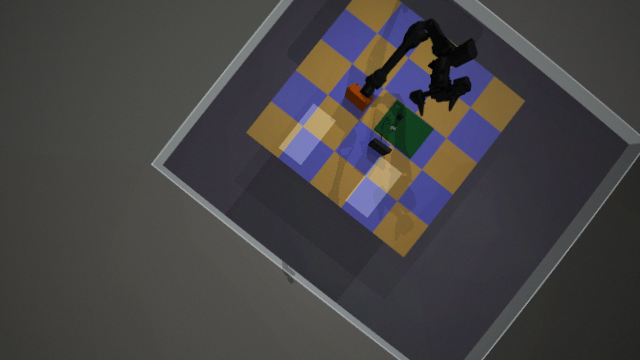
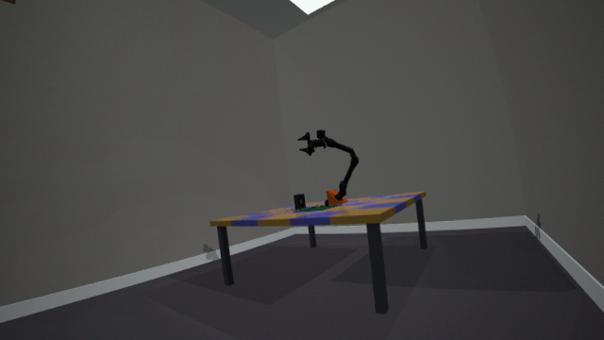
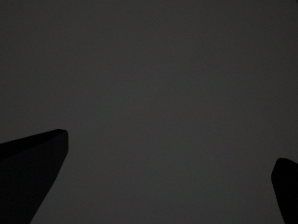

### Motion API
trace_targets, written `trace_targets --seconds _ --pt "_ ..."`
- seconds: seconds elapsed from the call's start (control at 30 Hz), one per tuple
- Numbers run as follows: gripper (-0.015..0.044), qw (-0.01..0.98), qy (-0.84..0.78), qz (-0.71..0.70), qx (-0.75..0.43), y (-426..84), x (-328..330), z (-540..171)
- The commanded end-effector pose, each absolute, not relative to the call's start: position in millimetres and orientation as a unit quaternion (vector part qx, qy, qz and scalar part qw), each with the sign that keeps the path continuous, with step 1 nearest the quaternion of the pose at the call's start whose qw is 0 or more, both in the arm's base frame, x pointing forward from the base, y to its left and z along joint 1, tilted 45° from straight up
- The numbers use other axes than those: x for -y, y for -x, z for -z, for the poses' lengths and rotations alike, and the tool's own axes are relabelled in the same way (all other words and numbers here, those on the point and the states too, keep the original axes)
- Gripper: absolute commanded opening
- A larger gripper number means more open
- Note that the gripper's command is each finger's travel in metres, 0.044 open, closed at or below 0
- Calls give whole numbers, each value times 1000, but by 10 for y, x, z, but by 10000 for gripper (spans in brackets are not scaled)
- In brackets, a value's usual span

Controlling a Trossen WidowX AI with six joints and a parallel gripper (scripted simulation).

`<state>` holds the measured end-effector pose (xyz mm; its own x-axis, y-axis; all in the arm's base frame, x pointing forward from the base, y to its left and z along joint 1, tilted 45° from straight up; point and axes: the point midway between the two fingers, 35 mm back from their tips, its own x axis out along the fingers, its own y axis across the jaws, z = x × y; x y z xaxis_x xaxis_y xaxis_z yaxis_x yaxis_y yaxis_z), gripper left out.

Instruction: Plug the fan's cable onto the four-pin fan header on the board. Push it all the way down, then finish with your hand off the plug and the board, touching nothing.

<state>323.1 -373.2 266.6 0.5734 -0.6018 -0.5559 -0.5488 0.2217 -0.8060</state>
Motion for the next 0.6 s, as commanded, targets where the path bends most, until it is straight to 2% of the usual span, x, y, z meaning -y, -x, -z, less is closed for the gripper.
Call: trace_targets --seconds 0.0,0.3,0.57 --pt "440 712 541 -58 -445 -3473 3215 -2140" --pt "440 809 294 -217 -460 -3586 1885 -1283" --pt "440 776 16 -321 -543 -3222 636 -840"
